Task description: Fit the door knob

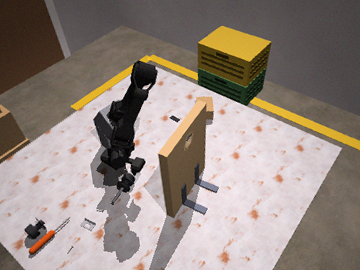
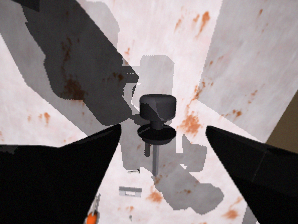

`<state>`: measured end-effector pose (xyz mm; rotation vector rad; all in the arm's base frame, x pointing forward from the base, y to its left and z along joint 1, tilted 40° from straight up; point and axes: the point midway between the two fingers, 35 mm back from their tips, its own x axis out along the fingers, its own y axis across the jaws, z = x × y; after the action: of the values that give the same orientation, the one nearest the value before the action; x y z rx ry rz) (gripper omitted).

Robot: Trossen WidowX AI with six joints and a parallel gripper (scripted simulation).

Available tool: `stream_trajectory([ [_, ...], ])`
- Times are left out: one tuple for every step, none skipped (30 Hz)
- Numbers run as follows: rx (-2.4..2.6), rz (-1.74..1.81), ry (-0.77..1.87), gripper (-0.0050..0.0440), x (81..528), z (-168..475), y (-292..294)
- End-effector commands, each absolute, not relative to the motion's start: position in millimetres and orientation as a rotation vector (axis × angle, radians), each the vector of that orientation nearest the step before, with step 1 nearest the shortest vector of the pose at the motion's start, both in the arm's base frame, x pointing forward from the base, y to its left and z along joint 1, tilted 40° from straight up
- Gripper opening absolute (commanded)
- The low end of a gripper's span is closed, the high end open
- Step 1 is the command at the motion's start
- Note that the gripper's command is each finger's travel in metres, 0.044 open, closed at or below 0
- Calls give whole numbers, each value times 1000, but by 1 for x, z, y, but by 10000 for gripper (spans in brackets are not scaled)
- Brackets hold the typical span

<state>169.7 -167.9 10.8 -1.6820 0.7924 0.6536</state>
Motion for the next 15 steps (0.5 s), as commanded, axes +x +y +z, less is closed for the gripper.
stream_trajectory([
  [-1671, 660, 794, 440, 173, 3, -167],
  [-1671, 660, 794, 440, 174, 2, -168],
  [-1671, 660, 794, 440, 175, 1, -168],
  [-1671, 660, 794, 440, 176, -1, -168],
  [-1671, 660, 794, 440, 177, -2, -168],
  [-1671, 660, 794, 440, 177, -2, -168],
  [-1671, 660, 794, 440, 177, -2, -168],
  [-1671, 660, 794, 440, 178, -3, -169],
  [-1671, 660, 794, 440, 179, -5, -169],
  [-1671, 660, 794, 440, 180, -6, -169],
  [-1671, 660, 794, 440, 181, -7, -170],
  [-1671, 660, 794, 440, 182, -8, -170],
  [-1671, 660, 794, 440, 183, -9, -170],
  [-1671, 660, 794, 440, 184, -11, -170],
  [-1671, 660, 794, 440, 185, -12, -171],
])
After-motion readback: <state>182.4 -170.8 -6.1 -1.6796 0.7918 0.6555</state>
